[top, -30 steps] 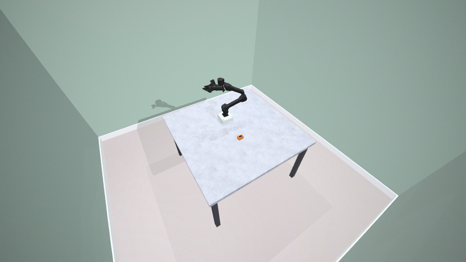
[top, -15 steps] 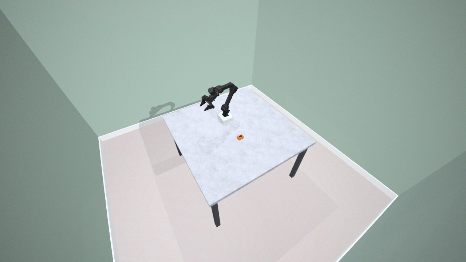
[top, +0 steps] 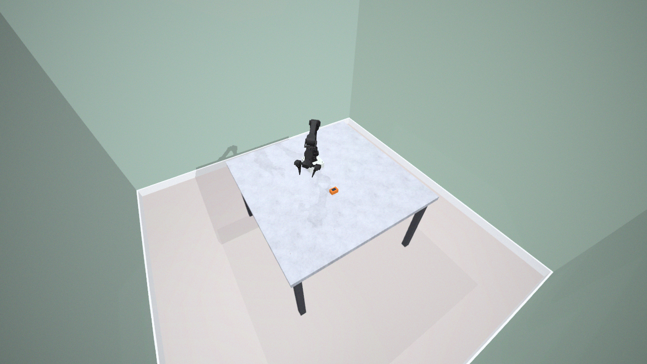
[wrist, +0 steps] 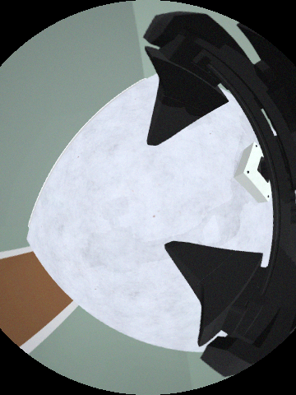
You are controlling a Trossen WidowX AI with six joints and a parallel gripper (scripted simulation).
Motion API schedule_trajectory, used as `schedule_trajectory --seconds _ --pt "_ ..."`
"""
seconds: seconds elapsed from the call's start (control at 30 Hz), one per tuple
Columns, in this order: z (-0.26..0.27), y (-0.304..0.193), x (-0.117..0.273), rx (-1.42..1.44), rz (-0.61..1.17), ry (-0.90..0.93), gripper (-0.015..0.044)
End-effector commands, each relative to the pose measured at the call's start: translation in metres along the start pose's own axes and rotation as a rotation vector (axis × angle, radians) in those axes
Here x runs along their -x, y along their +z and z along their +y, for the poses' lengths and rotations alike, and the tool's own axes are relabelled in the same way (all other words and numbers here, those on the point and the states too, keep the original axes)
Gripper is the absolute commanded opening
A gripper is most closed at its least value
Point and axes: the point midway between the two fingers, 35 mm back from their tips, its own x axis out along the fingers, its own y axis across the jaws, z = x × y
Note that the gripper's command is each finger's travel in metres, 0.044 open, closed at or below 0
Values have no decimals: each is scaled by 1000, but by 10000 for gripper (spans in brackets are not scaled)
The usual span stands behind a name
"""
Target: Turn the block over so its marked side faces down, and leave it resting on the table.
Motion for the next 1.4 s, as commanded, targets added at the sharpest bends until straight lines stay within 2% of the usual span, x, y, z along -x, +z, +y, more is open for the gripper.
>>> schedule_trajectory --seconds 0.0,0.27,0.33,0.53,0.7,1.37 --pt "68 -18 -23 222 132 102 440" --pt "186 -82 -51 660 370 253 440" --pt "202 -95 -54 727 406 272 440" --pt "205 -103 -51 736 411 275 440" --pt "209 -119 -82 736 411 275 440" --pt "210 -131 -107 736 411 275 440"
